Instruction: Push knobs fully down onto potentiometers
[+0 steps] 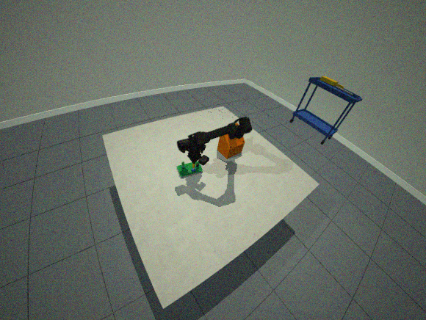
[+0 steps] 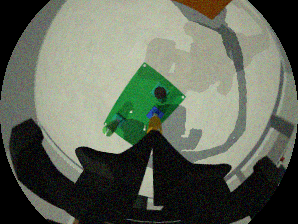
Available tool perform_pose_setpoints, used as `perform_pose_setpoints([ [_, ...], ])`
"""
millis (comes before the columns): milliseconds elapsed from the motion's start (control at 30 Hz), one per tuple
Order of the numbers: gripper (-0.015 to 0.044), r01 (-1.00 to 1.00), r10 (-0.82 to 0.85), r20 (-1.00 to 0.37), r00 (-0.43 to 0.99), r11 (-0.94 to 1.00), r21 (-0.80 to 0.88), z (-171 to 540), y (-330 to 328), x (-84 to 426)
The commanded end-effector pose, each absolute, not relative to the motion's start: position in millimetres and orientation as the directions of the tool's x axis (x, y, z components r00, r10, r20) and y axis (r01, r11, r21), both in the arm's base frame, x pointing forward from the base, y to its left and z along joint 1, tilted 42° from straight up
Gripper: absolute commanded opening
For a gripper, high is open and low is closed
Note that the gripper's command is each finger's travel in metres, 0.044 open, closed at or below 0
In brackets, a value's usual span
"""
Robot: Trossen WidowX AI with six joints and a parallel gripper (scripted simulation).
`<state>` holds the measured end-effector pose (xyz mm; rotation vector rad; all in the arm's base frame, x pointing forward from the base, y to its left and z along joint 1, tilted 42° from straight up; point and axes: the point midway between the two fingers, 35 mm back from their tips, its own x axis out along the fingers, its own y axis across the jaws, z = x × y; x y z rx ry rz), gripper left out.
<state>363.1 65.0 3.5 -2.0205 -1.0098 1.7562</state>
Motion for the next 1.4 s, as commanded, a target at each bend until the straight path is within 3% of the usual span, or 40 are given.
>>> perform_pose_setpoints([
  [0, 0.0000, 0.317, 0.661, -0.750, 0.018, -0.715, -0.623, 3, 66, 363],
  [1367, 0.0000, 0.317, 0.661, -0.750, 0.018, -0.715, -0.623, -8, 76, 363],
])
